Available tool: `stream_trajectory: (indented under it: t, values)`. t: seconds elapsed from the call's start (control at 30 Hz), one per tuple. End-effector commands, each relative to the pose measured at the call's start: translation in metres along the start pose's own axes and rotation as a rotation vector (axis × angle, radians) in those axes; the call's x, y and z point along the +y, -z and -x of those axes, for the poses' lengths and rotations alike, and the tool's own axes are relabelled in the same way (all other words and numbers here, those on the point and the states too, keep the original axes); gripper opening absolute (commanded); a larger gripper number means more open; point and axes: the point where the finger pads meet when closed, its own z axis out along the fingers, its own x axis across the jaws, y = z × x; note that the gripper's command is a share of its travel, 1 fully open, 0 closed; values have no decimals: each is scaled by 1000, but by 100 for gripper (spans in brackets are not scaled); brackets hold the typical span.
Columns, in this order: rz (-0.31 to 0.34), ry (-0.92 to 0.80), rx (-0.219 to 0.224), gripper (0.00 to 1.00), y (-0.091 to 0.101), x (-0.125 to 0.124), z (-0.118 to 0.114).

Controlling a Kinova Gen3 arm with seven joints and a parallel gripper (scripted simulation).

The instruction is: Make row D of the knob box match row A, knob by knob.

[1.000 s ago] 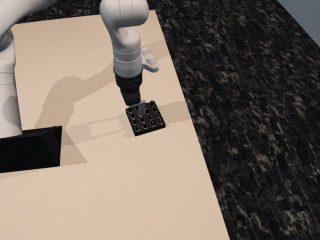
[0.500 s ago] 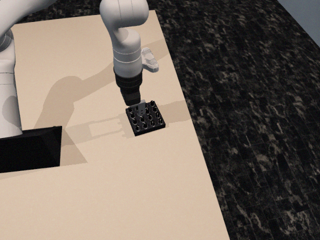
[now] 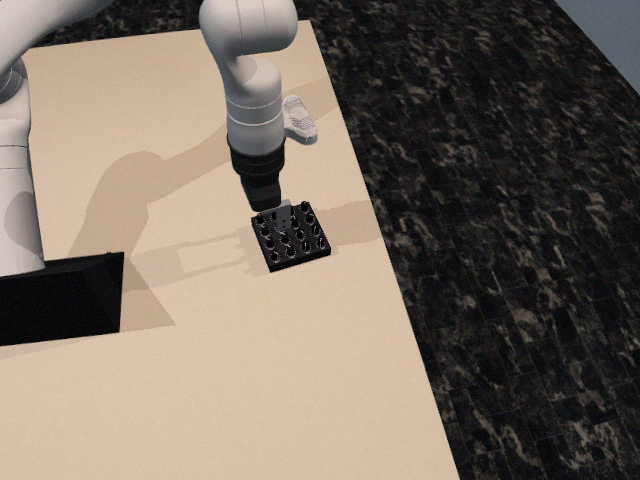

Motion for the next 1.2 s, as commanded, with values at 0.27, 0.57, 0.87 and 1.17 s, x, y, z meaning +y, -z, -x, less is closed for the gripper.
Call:
stream_trajectory:
  t: [0.27, 0.57, 0.87, 1.17]
  values:
    - [-10, 3, 9, 100, 1, -2, -4]
    - [-9, 1, 8, 100, 1, 0, -4]
    - [-9, 1, 8, 100, 1, 11, -4]
    - [-10, 1, 8, 100, 1, 25, -3]
